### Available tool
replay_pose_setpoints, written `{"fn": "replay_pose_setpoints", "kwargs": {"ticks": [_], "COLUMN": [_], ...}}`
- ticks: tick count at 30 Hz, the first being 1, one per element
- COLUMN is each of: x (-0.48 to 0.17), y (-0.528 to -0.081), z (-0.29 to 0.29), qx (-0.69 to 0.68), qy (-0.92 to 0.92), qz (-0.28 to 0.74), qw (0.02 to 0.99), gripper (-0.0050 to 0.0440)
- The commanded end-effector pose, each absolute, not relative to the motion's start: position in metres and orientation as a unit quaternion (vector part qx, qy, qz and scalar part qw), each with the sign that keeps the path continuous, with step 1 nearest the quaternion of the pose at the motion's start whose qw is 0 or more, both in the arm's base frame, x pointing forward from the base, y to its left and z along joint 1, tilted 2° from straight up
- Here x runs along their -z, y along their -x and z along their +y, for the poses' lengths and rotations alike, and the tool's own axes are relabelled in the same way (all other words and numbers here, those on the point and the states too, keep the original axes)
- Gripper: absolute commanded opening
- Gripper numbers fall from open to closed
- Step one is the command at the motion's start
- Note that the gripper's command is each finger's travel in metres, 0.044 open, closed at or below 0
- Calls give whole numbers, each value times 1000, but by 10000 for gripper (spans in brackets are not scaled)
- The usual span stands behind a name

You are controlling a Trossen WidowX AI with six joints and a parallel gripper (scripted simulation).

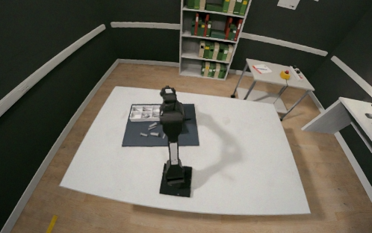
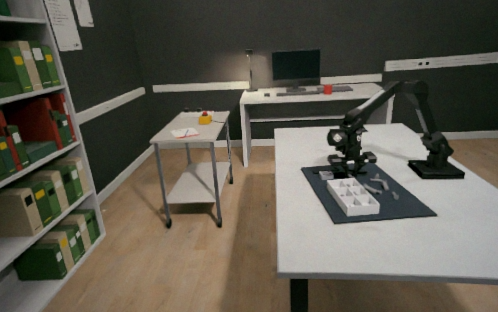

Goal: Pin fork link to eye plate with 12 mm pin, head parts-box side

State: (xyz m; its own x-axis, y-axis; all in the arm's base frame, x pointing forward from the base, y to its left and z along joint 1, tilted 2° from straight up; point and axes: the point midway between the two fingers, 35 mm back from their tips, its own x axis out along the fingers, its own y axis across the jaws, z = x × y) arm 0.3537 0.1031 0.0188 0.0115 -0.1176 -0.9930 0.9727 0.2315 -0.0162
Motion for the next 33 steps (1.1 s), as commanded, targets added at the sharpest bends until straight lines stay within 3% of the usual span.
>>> {"fn": "replay_pose_setpoints", "kwargs": {"ticks": [1, 33], "x": [-28, -23], "y": [-356, -353], "z": [106, 125], "qx": [460, 462], "qy": [-416, -414], "qz": [519, 522], "qw": [588, 586], "gripper": [140, 140]}}
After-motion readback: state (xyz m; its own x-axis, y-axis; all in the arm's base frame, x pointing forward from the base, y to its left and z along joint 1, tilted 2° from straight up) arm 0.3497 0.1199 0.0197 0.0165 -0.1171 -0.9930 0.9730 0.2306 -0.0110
